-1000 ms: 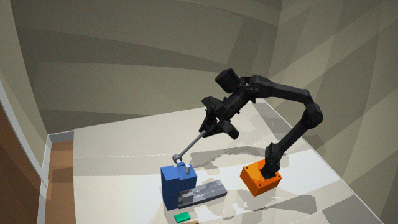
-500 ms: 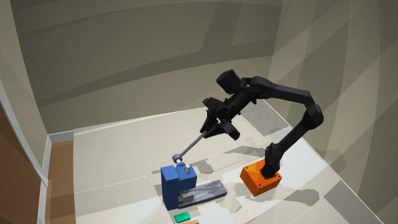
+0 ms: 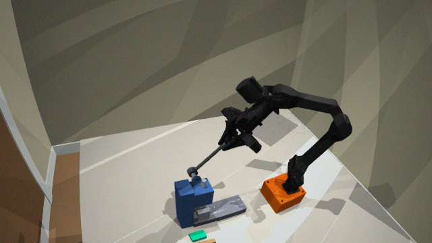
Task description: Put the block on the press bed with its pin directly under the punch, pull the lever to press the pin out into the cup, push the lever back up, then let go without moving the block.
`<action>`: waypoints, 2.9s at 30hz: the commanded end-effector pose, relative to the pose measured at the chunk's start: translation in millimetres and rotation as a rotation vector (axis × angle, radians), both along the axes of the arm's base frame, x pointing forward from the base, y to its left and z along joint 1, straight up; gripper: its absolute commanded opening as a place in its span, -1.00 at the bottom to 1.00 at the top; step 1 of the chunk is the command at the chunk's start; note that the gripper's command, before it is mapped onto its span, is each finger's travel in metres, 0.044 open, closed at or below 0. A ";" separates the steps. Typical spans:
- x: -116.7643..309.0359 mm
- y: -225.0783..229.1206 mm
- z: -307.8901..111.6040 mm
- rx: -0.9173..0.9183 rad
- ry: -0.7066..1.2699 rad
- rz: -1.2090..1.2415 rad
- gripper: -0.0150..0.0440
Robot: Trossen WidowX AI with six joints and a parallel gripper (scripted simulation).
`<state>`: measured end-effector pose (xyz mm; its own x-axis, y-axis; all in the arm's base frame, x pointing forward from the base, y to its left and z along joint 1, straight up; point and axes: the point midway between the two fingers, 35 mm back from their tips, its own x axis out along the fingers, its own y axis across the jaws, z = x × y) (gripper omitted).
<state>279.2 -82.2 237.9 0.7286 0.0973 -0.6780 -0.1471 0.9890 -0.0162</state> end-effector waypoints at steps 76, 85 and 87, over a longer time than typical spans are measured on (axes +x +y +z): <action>-24.2 -4.0 -37.5 0.001 0.022 -0.010 -0.49; -26.0 -4.3 -41.3 0.001 0.022 -0.010 -0.49; -26.4 -4.3 -42.1 0.001 0.022 -0.010 -0.49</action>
<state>258.1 -85.6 206.8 0.7334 0.0948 -0.6732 -0.1478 0.9888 -0.0217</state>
